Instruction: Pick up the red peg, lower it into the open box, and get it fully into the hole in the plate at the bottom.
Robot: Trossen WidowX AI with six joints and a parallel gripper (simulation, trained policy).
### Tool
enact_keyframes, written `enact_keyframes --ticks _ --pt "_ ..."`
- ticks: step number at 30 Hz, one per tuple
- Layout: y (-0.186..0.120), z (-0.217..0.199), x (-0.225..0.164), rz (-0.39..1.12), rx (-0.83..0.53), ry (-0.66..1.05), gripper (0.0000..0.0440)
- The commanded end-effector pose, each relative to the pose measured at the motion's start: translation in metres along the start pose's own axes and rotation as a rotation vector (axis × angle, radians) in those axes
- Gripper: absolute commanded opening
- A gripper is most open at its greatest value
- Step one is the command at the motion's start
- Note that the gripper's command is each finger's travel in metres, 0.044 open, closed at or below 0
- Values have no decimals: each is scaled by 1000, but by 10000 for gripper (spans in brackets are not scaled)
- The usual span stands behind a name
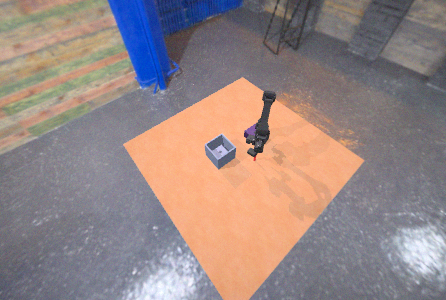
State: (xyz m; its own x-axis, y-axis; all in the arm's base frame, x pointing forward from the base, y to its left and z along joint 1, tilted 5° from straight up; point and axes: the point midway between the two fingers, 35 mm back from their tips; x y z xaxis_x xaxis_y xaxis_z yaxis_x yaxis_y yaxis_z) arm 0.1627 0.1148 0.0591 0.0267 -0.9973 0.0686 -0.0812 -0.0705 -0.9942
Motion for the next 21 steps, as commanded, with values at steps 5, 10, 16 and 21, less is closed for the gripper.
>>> enact_keyframes --ticks 5,10,16,21 --pt "26 0 3 -28 -9 -11 433" --pt "42 1 4 -36 -5 -7 420" --pt "59 2 3 -41 0 5 389" --pt "71 6 -2 -28 7 2 275"
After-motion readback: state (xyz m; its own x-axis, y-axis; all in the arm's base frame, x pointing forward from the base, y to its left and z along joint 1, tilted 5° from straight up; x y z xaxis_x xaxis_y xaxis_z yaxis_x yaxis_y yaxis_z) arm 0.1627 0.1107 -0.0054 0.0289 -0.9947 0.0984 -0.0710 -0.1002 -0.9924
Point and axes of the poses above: the point midway between the two fingers, 35 mm back from their tips, its own y axis out along the fingers, its own z axis across the jaws, x = y × z, and after that the axes turned 11 degrees about y, right-handed
